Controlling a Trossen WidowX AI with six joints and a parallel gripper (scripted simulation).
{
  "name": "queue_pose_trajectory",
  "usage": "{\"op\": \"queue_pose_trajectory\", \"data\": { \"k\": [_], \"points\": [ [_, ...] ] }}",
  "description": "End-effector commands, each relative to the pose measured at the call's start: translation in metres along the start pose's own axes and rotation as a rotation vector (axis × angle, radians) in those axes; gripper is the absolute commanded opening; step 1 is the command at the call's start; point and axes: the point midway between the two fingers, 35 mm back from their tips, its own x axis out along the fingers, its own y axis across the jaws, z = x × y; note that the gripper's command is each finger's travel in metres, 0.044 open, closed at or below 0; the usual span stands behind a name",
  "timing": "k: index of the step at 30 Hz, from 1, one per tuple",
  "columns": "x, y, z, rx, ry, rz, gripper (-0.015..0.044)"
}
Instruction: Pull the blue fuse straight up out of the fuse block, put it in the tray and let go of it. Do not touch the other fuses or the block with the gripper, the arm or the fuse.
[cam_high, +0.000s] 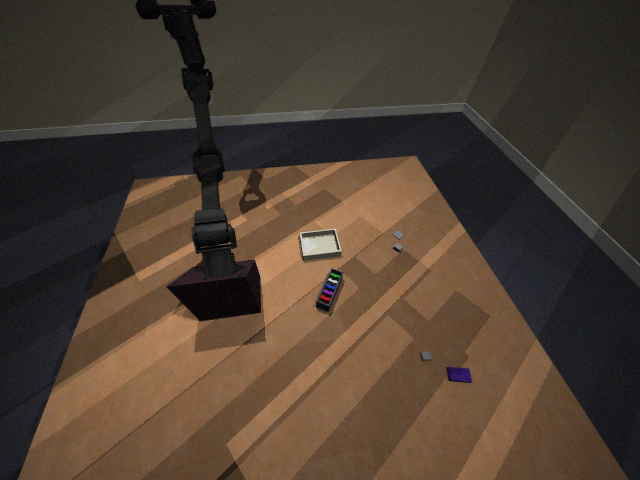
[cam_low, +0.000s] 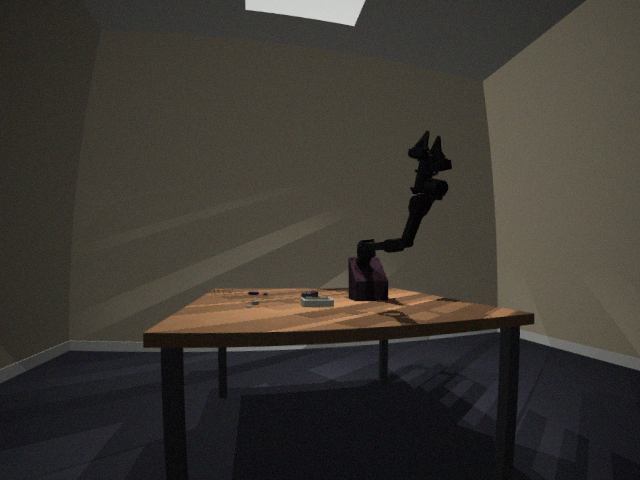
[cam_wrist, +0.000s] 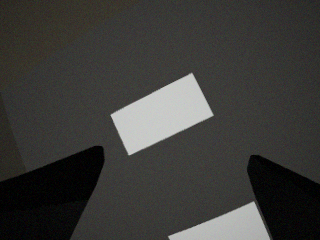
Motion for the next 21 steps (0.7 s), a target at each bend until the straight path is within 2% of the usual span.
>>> {"op": "queue_pose_trajectory", "data": {
  "k": [1,7,12,20,21],
  "points": [
    [0.001,-0.001,-0.003,0.001,0.007,0.001,0.0374],
    [0.038,-0.018,-0.088,0.045,0.217,0.027,0.0216],
    [0.054,-0.024,-0.161,0.089,0.389,0.059,0.0085],
    [0.053,-0.017,-0.294,0.185,0.704,0.134,0.0074],
    [0.051,-0.016,-0.298,0.207,0.719,0.134,0.0074]
  ]
}}
